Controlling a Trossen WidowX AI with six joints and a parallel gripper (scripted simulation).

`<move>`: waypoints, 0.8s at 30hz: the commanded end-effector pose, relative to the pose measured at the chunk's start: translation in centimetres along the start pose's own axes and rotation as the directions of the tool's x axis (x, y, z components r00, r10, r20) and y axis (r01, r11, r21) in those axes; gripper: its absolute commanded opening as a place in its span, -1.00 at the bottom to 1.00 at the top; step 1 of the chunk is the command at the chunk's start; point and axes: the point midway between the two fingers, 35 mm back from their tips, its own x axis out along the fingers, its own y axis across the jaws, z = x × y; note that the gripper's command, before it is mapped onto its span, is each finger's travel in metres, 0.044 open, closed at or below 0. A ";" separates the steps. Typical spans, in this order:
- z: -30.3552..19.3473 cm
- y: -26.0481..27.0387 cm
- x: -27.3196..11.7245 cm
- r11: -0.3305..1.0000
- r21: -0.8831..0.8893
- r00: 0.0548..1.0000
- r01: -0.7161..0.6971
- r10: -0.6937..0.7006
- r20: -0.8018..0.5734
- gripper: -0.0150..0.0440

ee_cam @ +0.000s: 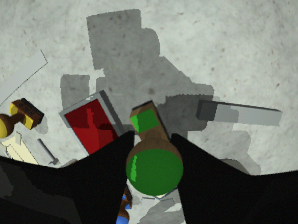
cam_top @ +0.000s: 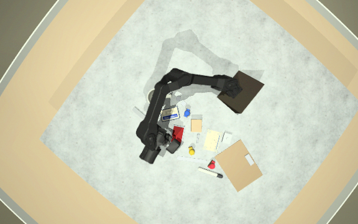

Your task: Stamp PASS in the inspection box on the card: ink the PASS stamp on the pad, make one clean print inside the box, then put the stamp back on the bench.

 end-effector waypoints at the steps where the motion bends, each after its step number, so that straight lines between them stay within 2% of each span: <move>1: 0.1 0.1 -0.4 1.000 0.004 1.000 -0.005 0.005 0.005 -0.49; 24: 0.0 0.0 -1.5 1.000 0.004 1.000 -0.005 0.005 0.005 -0.49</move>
